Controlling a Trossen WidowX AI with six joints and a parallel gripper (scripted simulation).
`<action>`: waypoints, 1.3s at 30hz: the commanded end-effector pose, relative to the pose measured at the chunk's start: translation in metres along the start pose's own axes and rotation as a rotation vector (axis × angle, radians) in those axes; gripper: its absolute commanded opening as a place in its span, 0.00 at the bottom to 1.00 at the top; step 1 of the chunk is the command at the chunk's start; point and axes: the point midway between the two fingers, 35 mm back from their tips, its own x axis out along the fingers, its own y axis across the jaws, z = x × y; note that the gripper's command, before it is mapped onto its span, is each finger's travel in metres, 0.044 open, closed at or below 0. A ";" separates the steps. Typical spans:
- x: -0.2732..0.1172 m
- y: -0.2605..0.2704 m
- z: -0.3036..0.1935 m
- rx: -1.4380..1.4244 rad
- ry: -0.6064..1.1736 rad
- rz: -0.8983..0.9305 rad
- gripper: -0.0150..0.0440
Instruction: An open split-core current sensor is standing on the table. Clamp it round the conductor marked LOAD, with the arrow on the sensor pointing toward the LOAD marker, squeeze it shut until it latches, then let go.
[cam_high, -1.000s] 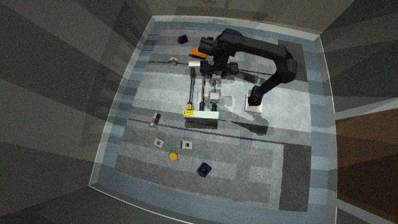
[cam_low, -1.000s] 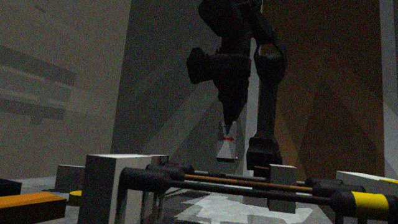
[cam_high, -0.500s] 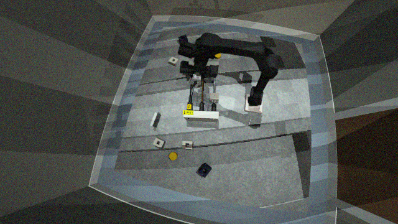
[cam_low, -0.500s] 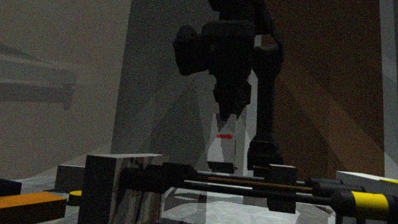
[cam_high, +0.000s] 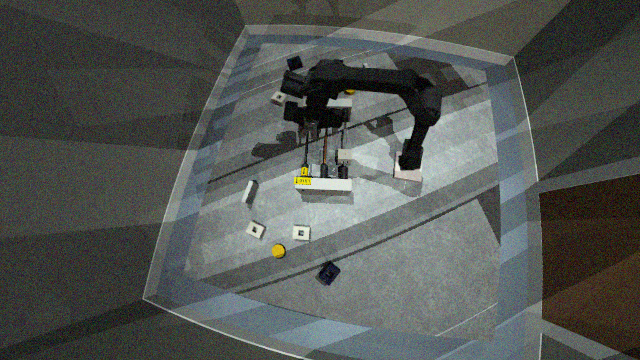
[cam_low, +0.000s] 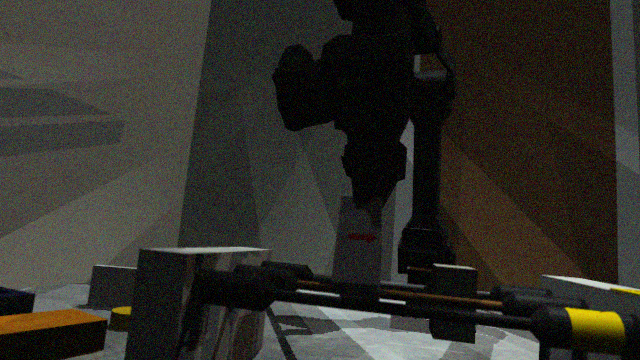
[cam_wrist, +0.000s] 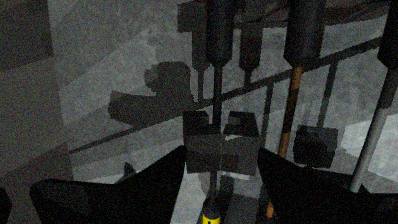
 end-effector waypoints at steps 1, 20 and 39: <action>0.008 0.001 0.000 0.003 0.003 0.000 0.25; 0.038 0.000 -0.001 0.003 0.003 0.001 0.25; 0.037 0.000 -0.001 0.000 0.002 0.000 0.25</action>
